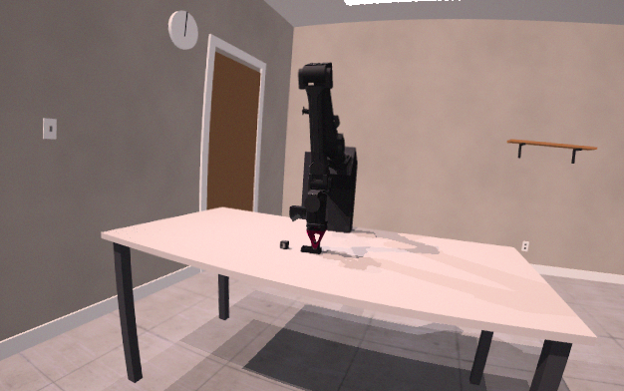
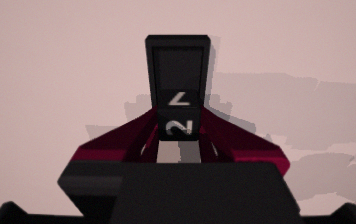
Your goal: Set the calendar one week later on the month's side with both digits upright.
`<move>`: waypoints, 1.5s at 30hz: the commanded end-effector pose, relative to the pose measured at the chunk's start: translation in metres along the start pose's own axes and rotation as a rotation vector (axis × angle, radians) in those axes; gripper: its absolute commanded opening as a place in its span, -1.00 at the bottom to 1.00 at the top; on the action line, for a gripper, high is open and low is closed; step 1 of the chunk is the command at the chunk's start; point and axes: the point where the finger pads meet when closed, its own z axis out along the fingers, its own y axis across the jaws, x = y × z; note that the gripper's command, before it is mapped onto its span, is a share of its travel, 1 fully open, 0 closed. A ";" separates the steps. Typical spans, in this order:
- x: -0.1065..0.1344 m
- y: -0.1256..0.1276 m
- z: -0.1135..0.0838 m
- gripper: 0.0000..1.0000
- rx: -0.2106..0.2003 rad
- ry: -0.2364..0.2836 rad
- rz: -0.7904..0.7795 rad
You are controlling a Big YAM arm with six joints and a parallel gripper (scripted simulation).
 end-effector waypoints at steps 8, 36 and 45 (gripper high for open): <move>-0.007 -0.005 -0.010 -0.49 0.004 -0.012 0.000; -0.007 -0.007 -0.019 -0.49 0.006 -0.013 0.001; -0.007 -0.006 -0.020 -0.49 0.005 -0.013 0.002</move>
